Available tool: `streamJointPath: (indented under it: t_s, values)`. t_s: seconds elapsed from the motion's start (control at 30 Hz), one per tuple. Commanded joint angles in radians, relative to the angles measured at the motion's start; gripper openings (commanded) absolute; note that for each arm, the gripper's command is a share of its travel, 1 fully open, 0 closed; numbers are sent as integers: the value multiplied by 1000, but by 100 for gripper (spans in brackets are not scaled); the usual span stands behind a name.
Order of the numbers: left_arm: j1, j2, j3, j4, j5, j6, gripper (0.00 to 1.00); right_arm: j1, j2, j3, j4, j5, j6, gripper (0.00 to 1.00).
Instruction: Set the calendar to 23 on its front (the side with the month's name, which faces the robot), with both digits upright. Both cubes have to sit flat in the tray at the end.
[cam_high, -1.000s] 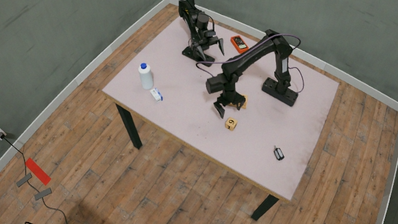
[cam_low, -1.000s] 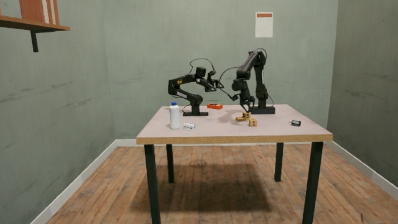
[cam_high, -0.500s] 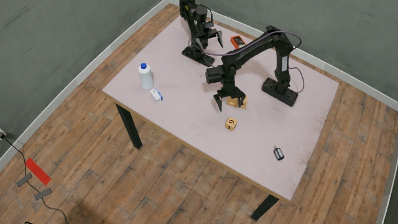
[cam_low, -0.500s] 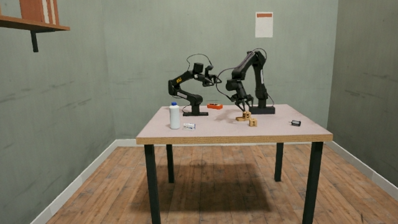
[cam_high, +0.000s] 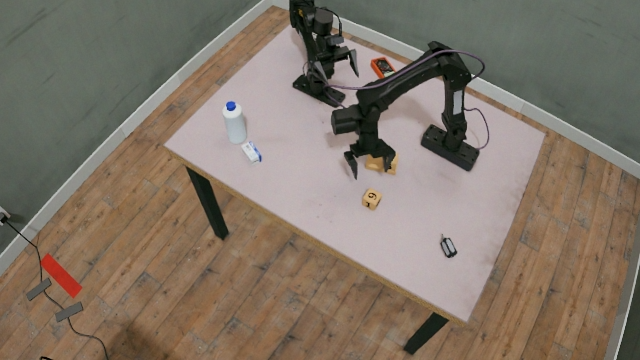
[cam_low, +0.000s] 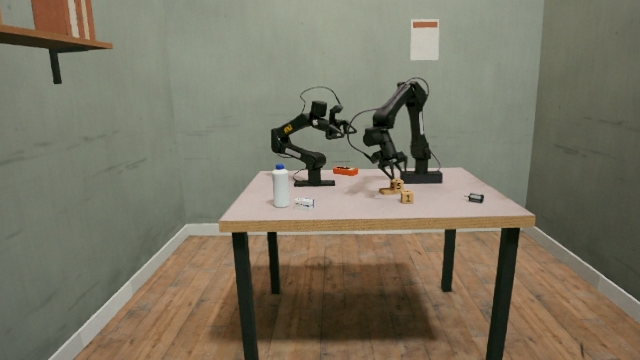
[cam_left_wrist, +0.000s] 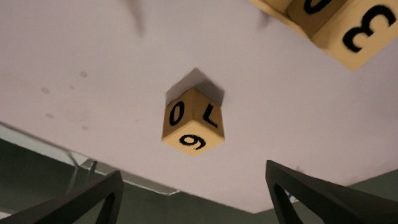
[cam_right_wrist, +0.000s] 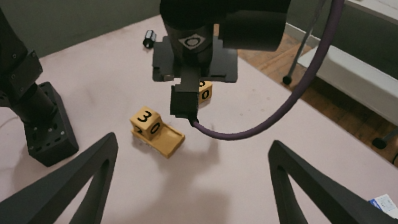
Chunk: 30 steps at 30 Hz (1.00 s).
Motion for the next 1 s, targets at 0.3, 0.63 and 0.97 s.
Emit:
streamJointPath:
  t_s: [0.3,0.63,0.97]
  values:
    - [243,79,190,-205,361,-204,100,31,178,-51,279,17,11,100]
    - [447,187,315,-316,618,-304,100,68,322,-86,452,39,14,100]
    - [668,321,416,-415,885,-402,100,100,456,-120,604,56,18,100]
